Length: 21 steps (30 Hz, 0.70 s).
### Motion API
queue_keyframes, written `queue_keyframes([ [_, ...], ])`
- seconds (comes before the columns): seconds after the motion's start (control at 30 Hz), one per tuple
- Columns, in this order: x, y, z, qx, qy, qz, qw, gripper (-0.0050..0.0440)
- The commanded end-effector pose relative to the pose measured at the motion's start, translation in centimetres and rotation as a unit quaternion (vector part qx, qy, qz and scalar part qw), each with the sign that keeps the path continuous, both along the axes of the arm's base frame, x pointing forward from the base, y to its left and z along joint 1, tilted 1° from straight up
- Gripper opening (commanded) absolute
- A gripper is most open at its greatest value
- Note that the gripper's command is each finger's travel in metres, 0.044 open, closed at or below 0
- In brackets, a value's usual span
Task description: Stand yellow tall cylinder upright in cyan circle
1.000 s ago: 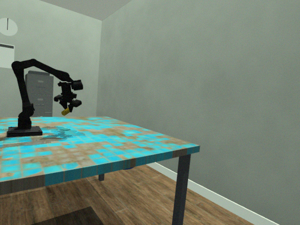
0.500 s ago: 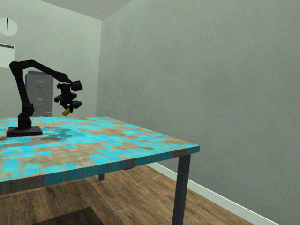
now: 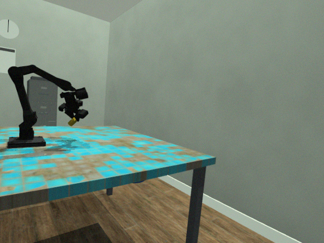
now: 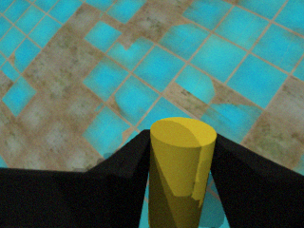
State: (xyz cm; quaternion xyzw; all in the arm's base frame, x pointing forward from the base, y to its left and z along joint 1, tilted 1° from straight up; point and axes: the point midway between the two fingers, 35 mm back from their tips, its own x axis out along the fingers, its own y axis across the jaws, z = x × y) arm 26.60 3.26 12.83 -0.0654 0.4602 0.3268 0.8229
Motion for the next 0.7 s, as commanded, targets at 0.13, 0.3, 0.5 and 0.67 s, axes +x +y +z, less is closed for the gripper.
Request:
queue_keyframes([
  [0.13, 0.1, -0.16, 0.47, 0.02, -0.032, -0.004, 0.999, 0.0105],
  [0.3, 0.14, -0.27, 0.49, 0.034, -0.047, -0.006, 0.998, 0.0105],
  [0.5, 0.16, -0.37, 0.51, 0.045, -0.059, -0.009, 0.997, 0.0105],
  [0.67, 0.16, -0.5, 0.55, 0.058, -0.075, -0.01, 0.995, 0.0105],
])
